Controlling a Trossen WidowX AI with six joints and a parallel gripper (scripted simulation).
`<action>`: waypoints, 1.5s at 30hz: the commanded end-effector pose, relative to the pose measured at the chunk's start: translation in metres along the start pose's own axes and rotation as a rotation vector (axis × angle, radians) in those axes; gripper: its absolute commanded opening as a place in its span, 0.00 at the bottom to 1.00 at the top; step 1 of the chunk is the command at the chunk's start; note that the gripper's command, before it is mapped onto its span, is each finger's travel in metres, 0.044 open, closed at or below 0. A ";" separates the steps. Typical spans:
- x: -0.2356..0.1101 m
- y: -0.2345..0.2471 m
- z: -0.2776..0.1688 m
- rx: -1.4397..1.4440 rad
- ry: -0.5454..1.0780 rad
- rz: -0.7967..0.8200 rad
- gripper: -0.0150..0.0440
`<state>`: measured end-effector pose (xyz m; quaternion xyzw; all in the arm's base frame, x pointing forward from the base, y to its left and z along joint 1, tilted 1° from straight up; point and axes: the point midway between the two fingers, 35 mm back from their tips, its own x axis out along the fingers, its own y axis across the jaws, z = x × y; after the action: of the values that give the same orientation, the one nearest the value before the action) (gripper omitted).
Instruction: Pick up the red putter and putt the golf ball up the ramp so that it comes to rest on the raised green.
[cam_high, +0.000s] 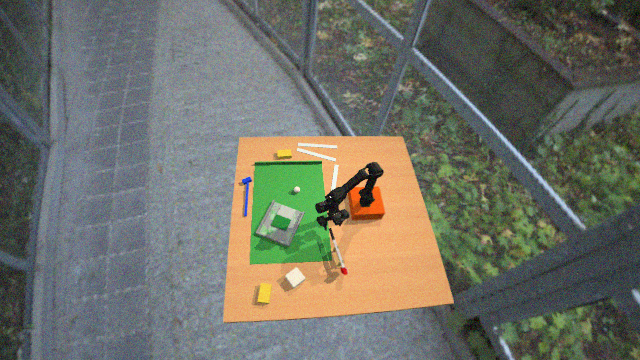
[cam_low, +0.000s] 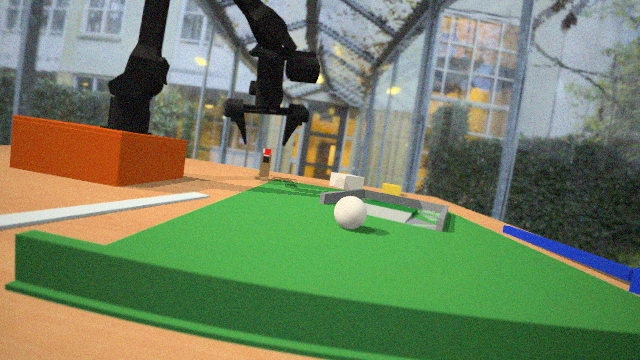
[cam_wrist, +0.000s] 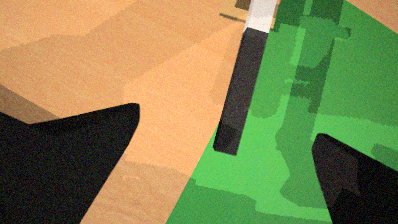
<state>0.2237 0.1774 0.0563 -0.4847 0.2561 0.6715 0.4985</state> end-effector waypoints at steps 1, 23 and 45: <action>0.008 -0.014 0.025 0.132 0.150 0.063 1.00; 0.034 -0.011 0.014 0.132 0.150 0.063 1.00; 0.066 -0.007 0.000 0.132 0.150 0.063 1.00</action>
<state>0.2308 0.2103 0.0071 -0.4931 0.3427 0.6310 0.4911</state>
